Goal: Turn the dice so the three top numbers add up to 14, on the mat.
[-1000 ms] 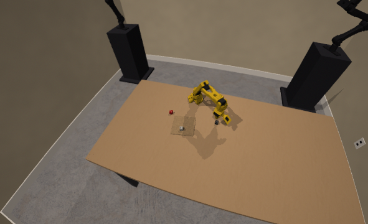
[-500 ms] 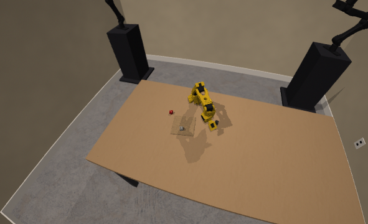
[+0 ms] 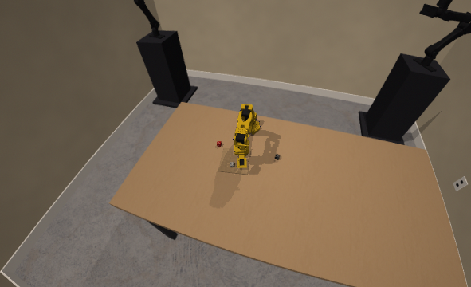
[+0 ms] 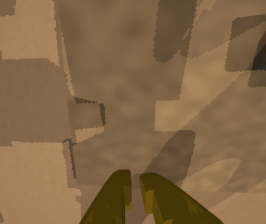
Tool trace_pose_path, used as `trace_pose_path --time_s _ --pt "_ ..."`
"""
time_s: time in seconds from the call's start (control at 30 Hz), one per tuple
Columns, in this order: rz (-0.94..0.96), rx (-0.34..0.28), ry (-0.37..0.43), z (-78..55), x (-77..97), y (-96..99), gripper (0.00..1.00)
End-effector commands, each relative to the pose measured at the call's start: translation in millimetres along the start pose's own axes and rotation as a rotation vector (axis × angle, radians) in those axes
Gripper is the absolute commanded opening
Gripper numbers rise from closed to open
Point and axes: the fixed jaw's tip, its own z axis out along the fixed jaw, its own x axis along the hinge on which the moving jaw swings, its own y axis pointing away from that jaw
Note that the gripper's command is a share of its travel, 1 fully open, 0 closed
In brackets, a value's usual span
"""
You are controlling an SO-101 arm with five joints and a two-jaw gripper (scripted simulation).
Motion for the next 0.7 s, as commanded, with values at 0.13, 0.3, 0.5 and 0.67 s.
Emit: trace_pose_path --time_s 0.13,0.3,0.5,0.67 --pt "0.133 -0.002 -0.073 -11.5 2.1 -28.6 0.00" --pt "0.144 -0.004 -0.073 -11.4 3.0 -30.8 0.00" --pt "0.144 -0.004 -0.073 -11.4 3.0 -30.8 0.00" --pt "0.144 -0.004 -0.073 -11.4 3.0 -30.8 0.00"
